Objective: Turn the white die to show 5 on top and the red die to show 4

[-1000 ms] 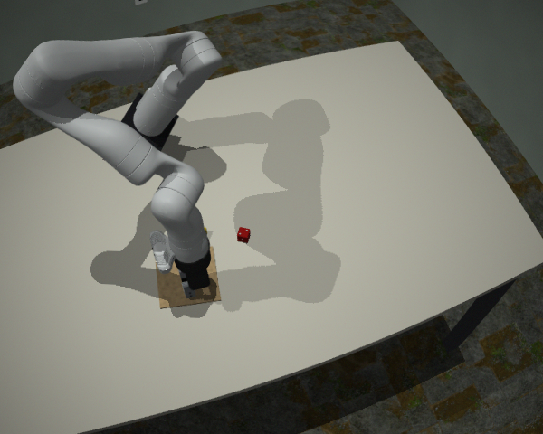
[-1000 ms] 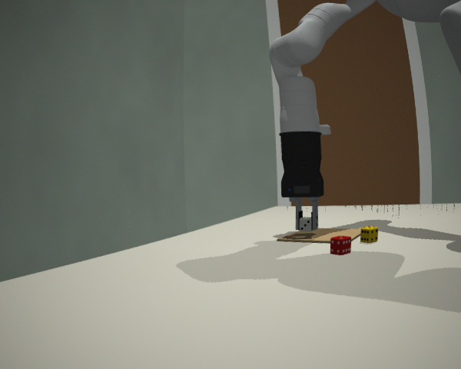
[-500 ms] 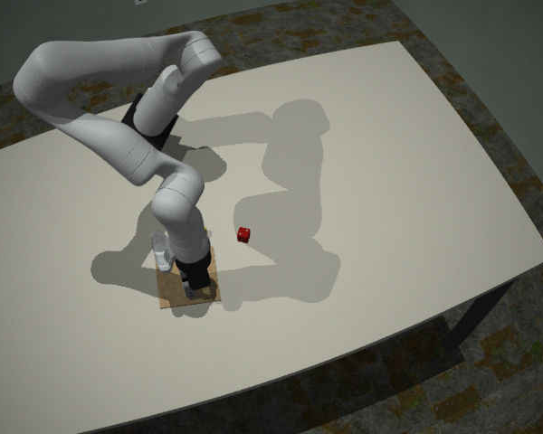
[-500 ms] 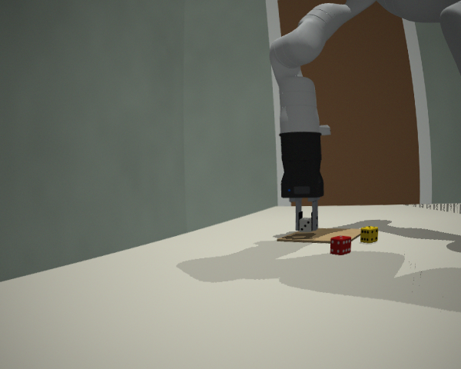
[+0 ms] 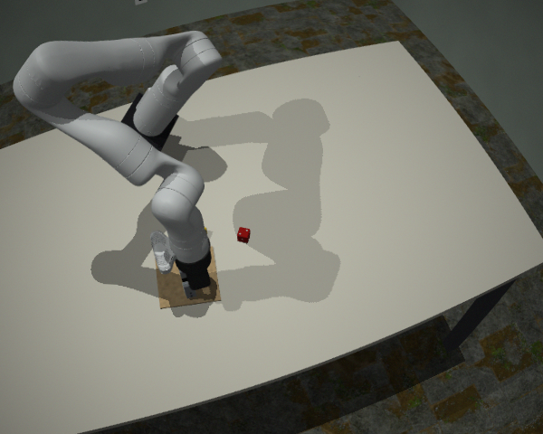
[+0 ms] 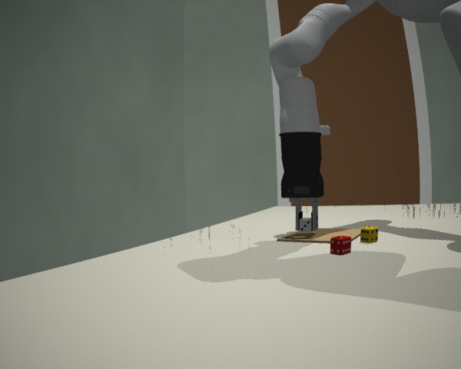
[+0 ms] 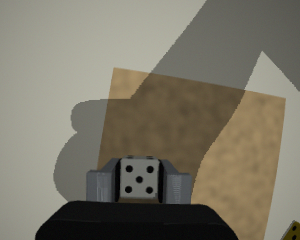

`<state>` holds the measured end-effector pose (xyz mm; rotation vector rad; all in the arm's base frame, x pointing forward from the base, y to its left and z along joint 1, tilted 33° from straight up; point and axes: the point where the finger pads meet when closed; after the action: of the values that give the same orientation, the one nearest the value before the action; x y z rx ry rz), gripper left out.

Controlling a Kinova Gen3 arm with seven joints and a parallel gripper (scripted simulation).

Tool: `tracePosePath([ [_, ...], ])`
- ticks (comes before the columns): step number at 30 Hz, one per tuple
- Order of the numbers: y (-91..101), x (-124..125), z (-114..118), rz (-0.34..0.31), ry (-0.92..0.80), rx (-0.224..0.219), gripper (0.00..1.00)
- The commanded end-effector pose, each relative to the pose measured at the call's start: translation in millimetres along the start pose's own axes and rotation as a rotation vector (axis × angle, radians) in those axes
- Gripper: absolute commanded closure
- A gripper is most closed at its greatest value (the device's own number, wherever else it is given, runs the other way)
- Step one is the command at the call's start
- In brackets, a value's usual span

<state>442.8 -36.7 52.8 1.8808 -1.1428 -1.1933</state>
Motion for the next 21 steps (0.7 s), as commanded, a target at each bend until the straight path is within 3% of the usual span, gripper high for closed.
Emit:
tracePosePath([
  [1,-1.1,-1.1,0.1,-0.002,-0.006,0.002,0.51],
  [21,-1.1,-1.3,1.1,-0.002,-0.015,0.002,0.51],
])
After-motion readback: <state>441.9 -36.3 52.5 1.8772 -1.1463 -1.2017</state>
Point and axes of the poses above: the point where the finger pads meet when closed, its own y axis back along the fingers, its own z axis across the jaws, x = y × z, and after that the axes turned 14 degrees about y, right-handed
